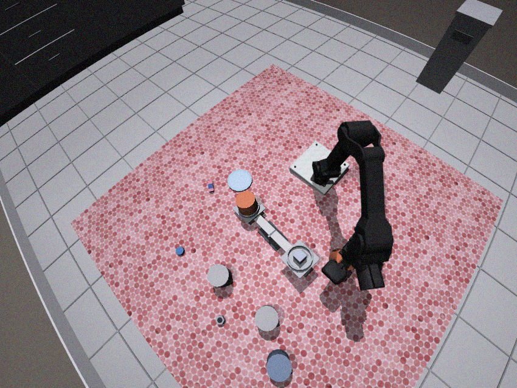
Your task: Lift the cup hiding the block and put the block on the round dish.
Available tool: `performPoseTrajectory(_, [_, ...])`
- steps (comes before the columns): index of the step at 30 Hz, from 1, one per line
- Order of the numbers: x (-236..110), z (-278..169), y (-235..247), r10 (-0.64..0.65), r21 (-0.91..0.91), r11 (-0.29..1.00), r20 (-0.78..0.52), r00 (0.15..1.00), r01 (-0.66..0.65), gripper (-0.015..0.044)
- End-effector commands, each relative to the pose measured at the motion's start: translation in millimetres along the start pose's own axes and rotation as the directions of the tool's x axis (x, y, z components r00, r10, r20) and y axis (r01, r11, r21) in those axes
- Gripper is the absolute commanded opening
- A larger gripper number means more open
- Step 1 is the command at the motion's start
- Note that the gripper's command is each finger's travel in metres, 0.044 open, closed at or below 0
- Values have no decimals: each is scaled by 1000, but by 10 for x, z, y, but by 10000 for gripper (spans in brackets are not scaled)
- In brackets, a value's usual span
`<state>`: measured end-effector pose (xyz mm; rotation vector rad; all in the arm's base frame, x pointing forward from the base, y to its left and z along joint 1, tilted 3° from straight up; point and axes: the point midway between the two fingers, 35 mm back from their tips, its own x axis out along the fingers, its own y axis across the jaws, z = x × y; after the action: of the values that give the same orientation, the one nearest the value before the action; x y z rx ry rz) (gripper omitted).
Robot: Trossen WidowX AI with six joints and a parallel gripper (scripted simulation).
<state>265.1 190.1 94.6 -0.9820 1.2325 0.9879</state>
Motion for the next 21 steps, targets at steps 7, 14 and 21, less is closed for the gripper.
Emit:
performPoseTrajectory(7, [159, -23, 10, 2, 3, 1000, -12, 1000, -2, 0])
performPoseTrajectory(14, [270, -24, 10, 2, 3, 1000, -12, 1000, -2, 0])
performPoseTrajectory(21, [275, -15, 12, 5, 0, 1000, -6, 1000, -5, 79])
